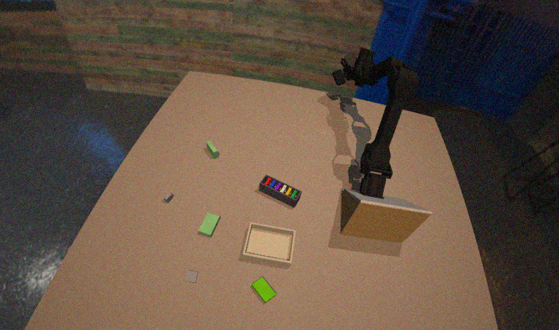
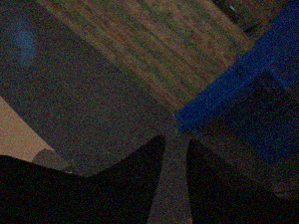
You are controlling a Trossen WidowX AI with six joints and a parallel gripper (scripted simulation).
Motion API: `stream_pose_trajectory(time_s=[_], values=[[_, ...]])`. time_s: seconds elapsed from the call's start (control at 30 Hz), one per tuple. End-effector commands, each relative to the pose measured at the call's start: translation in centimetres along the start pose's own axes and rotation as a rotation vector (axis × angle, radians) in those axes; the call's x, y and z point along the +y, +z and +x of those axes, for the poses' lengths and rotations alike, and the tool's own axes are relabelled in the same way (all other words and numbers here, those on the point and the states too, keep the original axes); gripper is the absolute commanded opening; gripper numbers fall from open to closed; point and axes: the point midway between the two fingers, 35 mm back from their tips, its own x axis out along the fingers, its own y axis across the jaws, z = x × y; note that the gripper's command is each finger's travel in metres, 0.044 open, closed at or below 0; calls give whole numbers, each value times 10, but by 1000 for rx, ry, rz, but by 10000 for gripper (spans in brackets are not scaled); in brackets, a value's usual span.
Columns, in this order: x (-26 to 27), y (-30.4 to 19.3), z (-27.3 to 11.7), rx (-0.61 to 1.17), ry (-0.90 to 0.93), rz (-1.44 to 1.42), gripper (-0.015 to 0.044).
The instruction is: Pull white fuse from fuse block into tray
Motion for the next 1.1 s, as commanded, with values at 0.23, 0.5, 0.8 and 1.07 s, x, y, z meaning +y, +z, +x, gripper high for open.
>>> stream_pose_trajectory(time_s=[0.23,0.5,0.8,1.07], values=[[195,-24,-29,213,485,5,66],[315,-30,-111,316,834,-159,66],[400,-40,-247,342,1195,-509,66],[418,-59,-380,239,1438,-982,66]])
